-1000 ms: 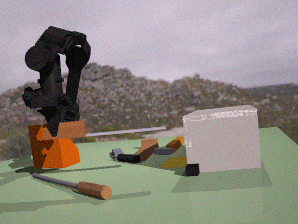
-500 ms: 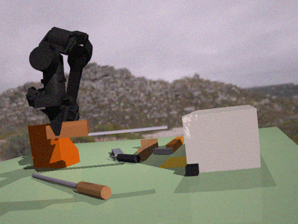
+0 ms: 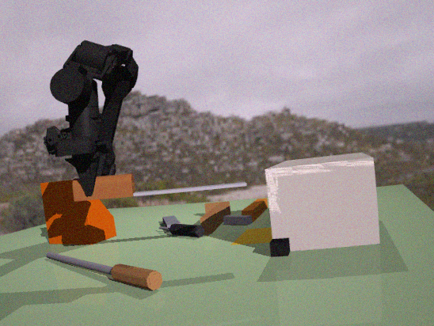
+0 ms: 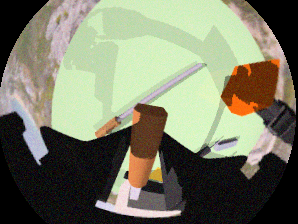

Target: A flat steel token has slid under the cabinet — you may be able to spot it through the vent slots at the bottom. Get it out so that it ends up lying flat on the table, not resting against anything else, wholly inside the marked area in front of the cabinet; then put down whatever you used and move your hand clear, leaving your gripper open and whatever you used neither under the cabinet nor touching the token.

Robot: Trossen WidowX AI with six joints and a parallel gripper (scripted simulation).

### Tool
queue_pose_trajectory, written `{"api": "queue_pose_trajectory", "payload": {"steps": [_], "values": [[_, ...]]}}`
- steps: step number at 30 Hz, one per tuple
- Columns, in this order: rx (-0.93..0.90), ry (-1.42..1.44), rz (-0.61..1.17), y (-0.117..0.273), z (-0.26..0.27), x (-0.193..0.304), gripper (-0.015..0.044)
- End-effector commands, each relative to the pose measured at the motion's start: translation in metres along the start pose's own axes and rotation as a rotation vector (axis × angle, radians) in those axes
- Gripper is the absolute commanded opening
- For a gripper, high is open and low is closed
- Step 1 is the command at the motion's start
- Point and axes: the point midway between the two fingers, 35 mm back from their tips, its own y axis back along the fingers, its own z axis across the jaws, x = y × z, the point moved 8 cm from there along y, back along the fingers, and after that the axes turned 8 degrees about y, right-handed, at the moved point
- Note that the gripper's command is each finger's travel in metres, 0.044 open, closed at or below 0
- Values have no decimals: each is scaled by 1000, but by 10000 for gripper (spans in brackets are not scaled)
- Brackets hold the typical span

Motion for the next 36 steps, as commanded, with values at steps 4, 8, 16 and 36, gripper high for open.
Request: {"api": "queue_pose_trajectory", "payload": {"steps": [4, 8, 16, 36], "values": [[-14, -3, 17, 4, -7, 6, 0], [-14, -3, 18, 4, -10, 9, 0], [-13, -3, 18, 4, -17, 14, 0], [-11, -4, 19, 3, -37, 31, 0]]}}
